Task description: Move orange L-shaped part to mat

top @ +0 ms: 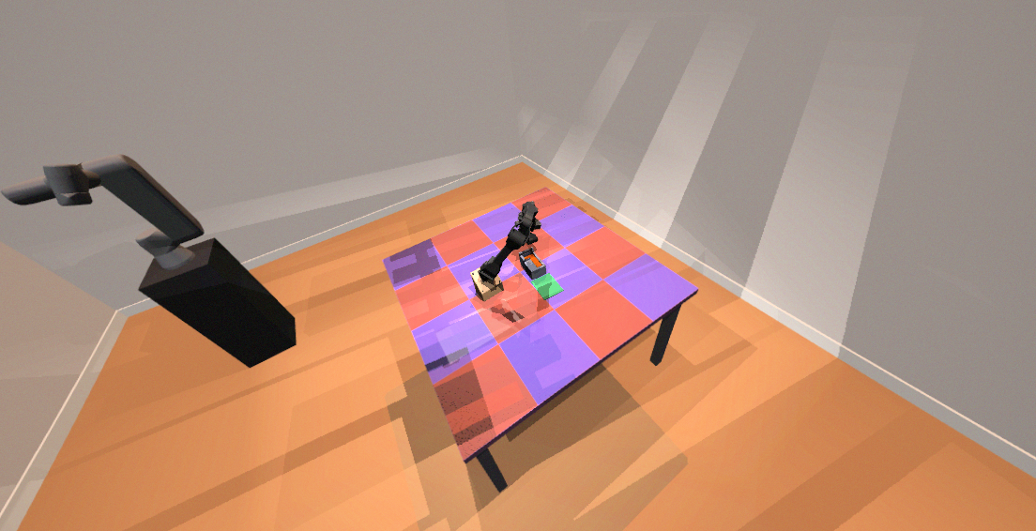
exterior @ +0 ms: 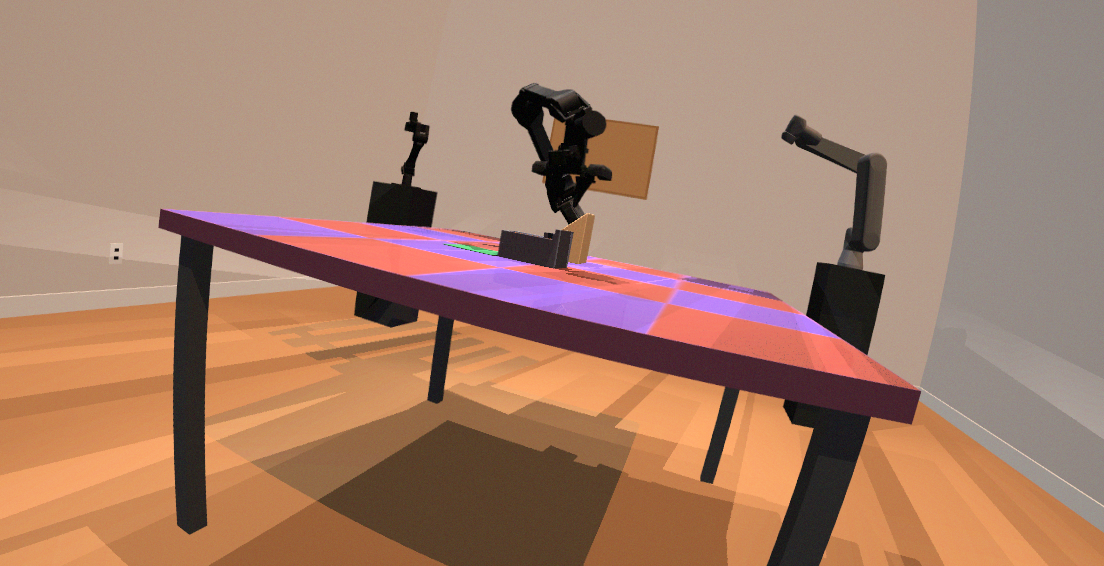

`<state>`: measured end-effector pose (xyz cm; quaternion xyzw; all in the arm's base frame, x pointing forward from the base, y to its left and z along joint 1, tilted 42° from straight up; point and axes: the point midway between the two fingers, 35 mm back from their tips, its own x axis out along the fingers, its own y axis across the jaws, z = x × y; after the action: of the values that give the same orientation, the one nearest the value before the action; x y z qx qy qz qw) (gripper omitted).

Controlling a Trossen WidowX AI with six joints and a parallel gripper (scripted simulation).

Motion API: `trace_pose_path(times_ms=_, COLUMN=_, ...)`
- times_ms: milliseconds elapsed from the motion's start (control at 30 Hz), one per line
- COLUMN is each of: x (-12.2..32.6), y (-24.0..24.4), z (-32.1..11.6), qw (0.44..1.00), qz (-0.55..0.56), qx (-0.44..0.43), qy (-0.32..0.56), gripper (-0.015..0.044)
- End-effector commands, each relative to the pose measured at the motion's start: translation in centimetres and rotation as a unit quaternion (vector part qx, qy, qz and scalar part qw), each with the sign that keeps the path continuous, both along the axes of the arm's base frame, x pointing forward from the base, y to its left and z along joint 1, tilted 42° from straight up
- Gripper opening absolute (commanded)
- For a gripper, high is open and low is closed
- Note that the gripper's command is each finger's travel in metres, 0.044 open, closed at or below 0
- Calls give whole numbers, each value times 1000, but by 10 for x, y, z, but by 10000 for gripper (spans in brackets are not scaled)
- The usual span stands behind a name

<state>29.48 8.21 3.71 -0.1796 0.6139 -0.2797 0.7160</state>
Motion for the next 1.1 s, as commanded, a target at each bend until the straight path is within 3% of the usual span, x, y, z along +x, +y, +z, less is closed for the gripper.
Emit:
trace_pose_path(times_ms=0, x=-10, y=-1, z=-4, qw=999, qz=18, qx=-30, qy=36, gripper=180)
trace_pose_path(times_ms=200, x=-10, y=-3, z=-6, qw=999, qz=18, qx=-30, qy=36, gripper=180)
trace_pose_path(times_ms=433, x=-6, y=-49, z=-57, qw=999, qz=17, qx=-31, qy=35, gripper=180)
trace_pose_path(times_ms=1067, x=-4, y=-64, z=-73, qw=999, qz=17, qx=-31, qy=35, gripper=180)
